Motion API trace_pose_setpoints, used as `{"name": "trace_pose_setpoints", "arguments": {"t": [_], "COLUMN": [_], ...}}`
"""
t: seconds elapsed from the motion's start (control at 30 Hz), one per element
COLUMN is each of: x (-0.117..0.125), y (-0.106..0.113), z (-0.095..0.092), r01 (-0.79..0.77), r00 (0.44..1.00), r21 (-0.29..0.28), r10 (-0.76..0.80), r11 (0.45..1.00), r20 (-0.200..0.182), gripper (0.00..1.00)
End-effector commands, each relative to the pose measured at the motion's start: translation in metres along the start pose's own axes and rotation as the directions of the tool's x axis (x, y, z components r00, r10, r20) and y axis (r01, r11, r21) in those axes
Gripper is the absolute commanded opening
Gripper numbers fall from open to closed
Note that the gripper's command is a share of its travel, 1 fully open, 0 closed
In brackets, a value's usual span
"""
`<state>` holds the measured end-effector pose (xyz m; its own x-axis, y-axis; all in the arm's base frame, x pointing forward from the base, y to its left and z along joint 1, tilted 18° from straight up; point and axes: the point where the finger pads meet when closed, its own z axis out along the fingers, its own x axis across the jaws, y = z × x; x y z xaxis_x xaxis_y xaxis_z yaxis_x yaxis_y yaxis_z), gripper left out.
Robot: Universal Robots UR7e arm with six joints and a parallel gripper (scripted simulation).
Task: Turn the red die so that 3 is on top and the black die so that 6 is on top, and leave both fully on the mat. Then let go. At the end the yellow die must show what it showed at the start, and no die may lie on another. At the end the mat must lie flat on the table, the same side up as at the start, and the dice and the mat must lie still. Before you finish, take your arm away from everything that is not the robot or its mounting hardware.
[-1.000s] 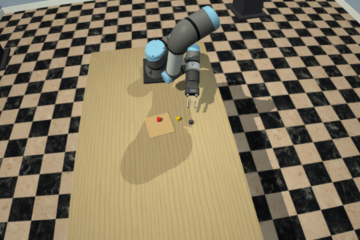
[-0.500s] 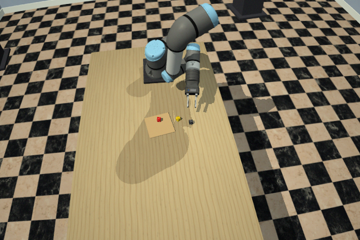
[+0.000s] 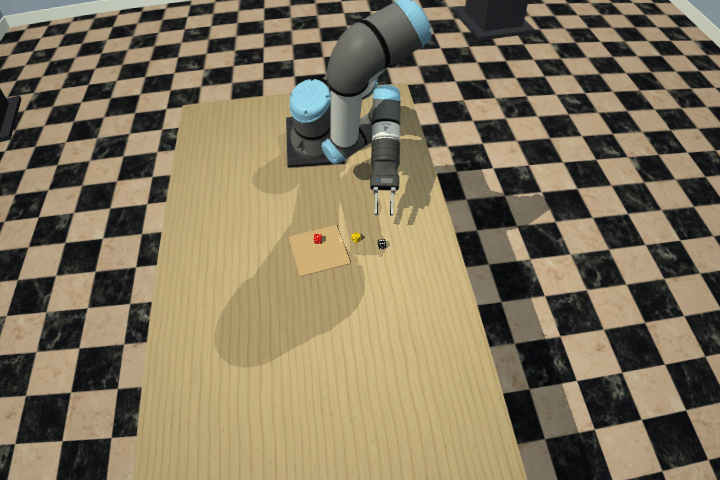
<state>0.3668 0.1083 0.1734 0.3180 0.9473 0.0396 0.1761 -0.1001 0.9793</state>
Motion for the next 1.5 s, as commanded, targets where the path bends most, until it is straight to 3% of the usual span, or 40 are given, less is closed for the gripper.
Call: {"name": "trace_pose_setpoints", "arguments": {"t": [0.0,0.6,1.1,1.17,1.47], "x": [-0.001,-0.001,-0.001,-0.001,-0.002], "y": [0.001,0.006,0.017,0.017,0.025], "z": [0.000,0.005,0.010,0.010,0.013], "r01": [0.003,0.002,0.001,0.001,-0.001], "r00": [1.000,1.000,1.000,1.000,1.000], "r21": [0.028,0.158,0.353,0.353,0.503], "r10": [-0.003,-0.002,-0.002,-0.002,0.001], "r11": [1.000,0.987,0.935,0.935,0.864], "r20": [0.001,0.001,0.001,0.001,0.002], "gripper": [0.70,0.70,0.70,0.70,0.70]}}
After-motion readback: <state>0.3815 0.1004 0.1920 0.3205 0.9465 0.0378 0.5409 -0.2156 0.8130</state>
